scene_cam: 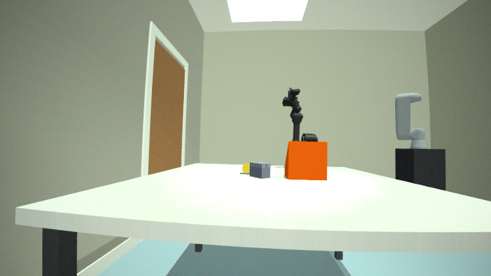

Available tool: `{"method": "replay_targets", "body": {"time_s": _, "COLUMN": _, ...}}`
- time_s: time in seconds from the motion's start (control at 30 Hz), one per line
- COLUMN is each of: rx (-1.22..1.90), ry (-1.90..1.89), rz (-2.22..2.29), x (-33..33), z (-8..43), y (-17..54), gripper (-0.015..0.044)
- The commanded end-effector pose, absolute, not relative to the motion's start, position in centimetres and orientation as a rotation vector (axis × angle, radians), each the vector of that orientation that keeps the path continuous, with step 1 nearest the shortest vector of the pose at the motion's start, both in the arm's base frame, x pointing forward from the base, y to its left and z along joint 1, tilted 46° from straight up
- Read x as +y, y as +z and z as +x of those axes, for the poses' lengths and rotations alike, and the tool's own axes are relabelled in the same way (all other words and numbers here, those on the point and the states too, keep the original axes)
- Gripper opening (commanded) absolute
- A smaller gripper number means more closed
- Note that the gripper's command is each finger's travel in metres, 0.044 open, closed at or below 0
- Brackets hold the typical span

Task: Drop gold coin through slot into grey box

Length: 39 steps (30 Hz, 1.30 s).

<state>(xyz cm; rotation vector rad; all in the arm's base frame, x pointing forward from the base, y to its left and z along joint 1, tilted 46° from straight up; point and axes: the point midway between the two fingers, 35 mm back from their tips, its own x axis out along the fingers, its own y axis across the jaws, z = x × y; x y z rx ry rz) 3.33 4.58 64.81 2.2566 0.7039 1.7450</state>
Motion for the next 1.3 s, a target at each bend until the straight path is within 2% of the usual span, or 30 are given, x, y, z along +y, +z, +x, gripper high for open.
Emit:
{"method": "replay_targets", "body": {"time_s": 0.0, "rx": 0.622, "ry": 1.554, "rz": 2.081, "x": 10.5, "z": 3.8, "y": 63.2, "gripper": 0.0161}}
{"method": "replay_targets", "body": {"time_s": 0.3, "rx": 0.489, "ry": 1.131, "rz": 1.714, "x": 21.2, "z": 8.9, "y": 57.3, "gripper": 0.0161}}
{"method": "replay_targets", "body": {"time_s": 0.63, "rx": 0.432, "ry": 0.666, "rz": 1.282, "x": 27.0, "z": 18.4, "y": 47.6, "gripper": 0.0161}}
{"method": "replay_targets", "body": {"time_s": 0.97, "rx": 0.489, "ry": 0.201, "rz": 0.768, "x": 25.7, "z": 28.1, "y": 35.3, "gripper": 0.0161}}
{"method": "replay_targets", "body": {"time_s": 1.27, "rx": 0.657, "ry": -0.2, "rz": 0.29, "x": 18.7, "z": 35.0, "y": 24.1, "gripper": 0.0161}}
